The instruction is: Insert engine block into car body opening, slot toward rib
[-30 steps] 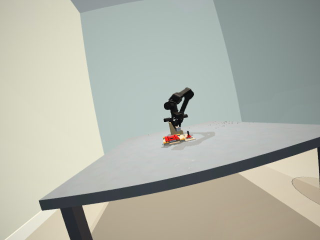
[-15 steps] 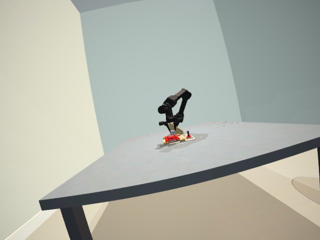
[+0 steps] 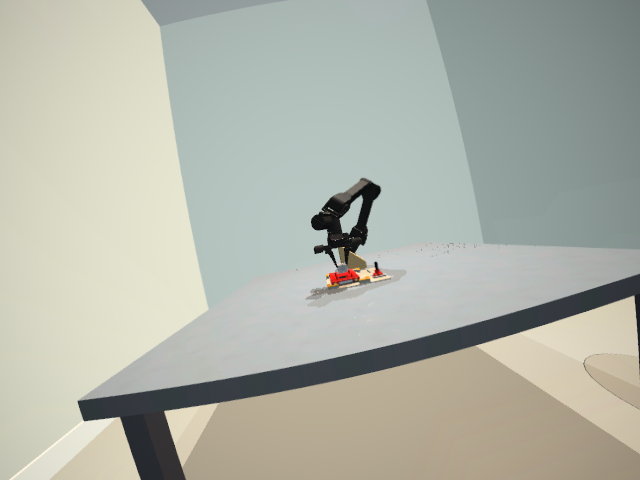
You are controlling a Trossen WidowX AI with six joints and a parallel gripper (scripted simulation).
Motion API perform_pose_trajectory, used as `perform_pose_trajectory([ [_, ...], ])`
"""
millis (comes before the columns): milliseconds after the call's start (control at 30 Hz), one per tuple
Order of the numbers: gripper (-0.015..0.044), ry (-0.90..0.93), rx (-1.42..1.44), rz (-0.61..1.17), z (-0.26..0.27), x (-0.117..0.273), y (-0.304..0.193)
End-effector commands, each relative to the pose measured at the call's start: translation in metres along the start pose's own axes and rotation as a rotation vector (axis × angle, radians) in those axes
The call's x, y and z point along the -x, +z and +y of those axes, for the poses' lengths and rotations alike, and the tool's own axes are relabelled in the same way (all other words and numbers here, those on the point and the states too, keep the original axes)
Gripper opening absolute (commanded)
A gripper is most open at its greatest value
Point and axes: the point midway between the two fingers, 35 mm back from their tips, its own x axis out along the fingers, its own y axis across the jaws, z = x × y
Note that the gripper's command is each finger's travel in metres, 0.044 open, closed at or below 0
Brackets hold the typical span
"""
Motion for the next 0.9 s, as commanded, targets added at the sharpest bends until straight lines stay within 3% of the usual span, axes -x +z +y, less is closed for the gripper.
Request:
perform_pose_trajectory([
  [0,0.0159,-0.004,-0.002,0.000,-0.0012,-0.0002,-0.0001],
  [867,0.0159,-0.004,0.017,0.000,-0.0023,0.0002,0.0002],
])
